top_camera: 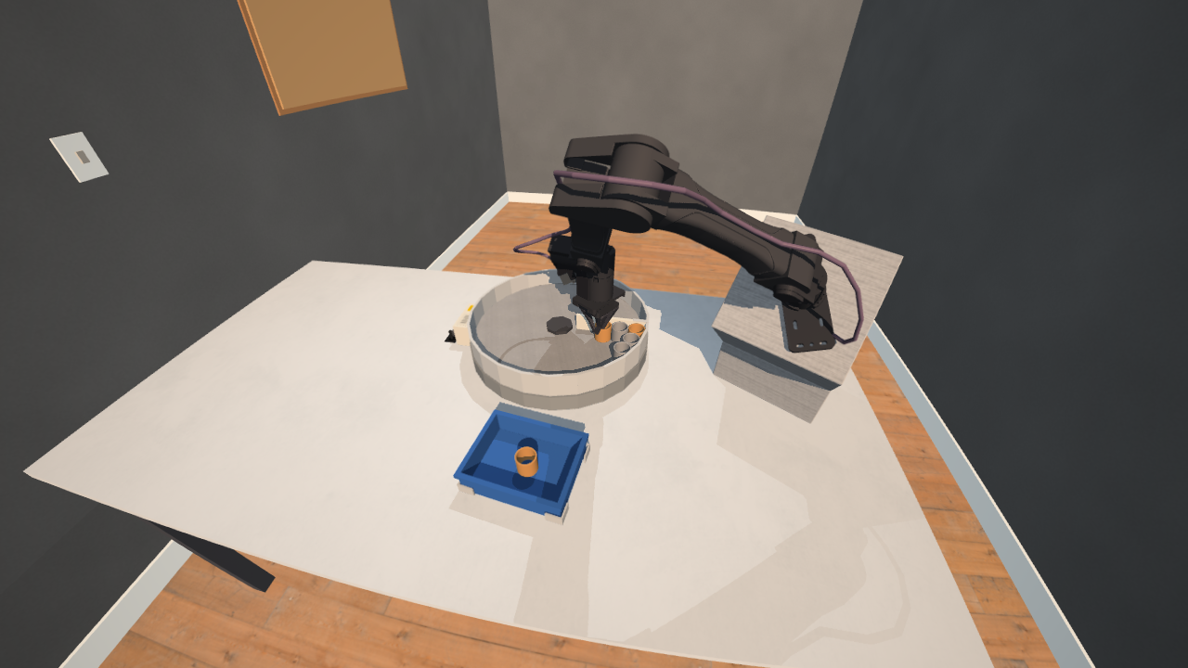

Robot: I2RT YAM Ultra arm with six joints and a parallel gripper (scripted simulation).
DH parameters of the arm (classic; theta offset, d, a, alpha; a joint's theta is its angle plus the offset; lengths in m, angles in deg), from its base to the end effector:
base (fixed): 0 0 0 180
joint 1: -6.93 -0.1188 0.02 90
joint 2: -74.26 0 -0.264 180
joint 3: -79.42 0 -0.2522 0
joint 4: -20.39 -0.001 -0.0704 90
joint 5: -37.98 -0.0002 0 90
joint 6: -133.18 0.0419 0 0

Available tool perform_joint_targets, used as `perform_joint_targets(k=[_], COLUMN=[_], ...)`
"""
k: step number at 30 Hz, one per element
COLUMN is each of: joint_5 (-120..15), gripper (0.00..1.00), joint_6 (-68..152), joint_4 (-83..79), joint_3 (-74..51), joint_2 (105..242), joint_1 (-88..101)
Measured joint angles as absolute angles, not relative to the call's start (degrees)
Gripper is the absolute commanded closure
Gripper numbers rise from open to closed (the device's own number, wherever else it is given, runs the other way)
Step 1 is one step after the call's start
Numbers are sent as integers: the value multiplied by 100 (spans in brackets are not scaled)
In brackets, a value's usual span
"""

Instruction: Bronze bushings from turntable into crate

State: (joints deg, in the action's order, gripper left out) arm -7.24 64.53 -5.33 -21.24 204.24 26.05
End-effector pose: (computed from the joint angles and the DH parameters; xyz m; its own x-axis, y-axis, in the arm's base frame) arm 0.3624 -0.0933 0.0287 -0.8277 0.5604 0.0296 0.4046 0.5594 0.7234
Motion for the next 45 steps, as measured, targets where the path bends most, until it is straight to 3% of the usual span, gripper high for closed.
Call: perform_joint_targets(k=[2,3,45], joint_5=[-724,-724,-635], gripper=[85,100,100], joint_6=[6453,6453,6462], joint_4=[-533,-533,-527], joint_3=[-2124,-2124,-2130], joint_2=[20424,20424,20419], joint_1=[2605,2605,2598])
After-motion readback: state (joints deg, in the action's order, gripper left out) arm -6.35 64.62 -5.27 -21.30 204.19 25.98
